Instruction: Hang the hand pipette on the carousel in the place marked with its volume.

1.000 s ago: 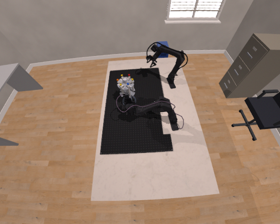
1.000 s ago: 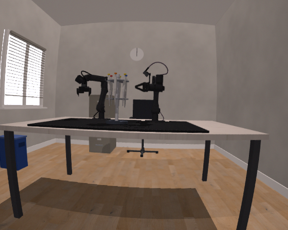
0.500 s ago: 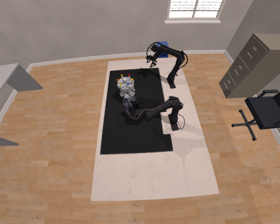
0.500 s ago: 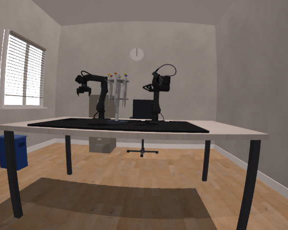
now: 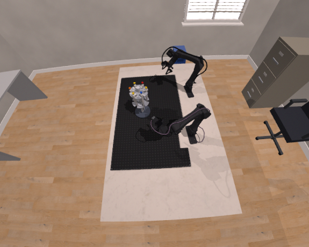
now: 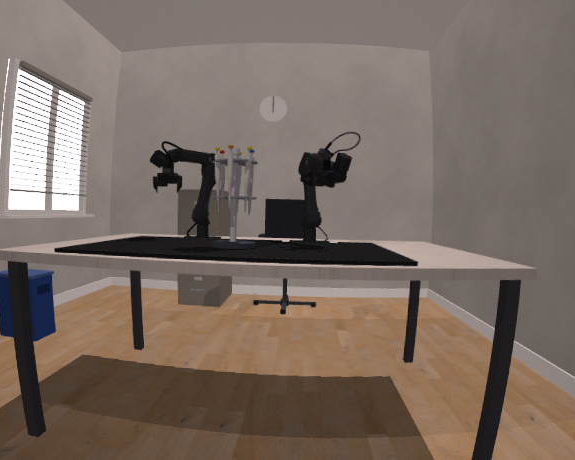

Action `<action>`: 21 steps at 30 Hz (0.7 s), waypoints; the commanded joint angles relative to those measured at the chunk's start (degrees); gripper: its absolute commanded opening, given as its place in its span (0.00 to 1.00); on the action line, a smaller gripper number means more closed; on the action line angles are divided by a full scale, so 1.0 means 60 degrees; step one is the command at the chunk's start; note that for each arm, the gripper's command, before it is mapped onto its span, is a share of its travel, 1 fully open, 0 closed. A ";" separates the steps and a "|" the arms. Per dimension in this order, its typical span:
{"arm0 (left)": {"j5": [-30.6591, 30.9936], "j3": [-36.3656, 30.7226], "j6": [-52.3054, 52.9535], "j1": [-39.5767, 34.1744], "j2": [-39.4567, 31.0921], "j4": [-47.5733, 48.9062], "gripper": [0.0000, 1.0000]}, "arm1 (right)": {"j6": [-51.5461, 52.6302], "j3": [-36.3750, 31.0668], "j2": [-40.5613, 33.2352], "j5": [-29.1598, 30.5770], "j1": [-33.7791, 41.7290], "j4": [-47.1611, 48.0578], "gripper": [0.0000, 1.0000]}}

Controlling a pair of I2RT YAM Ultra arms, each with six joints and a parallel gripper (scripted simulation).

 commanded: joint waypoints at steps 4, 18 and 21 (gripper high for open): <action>-0.1346 0.0272 0.1658 0.0601 -0.0771 -0.3083 1.00 | -0.0065 0.0122 -0.0067 -0.0223 -0.0097 0.0231 1.00; -0.5451 0.2886 0.4000 0.2265 -0.0603 -0.8465 1.00 | -0.0065 0.0122 -0.0067 -0.0223 -0.0097 0.0231 1.00; -0.5459 0.2952 0.4084 0.2303 -0.0547 -0.8545 1.00 | -0.0065 0.0122 -0.0067 -0.0223 -0.0097 0.0231 1.00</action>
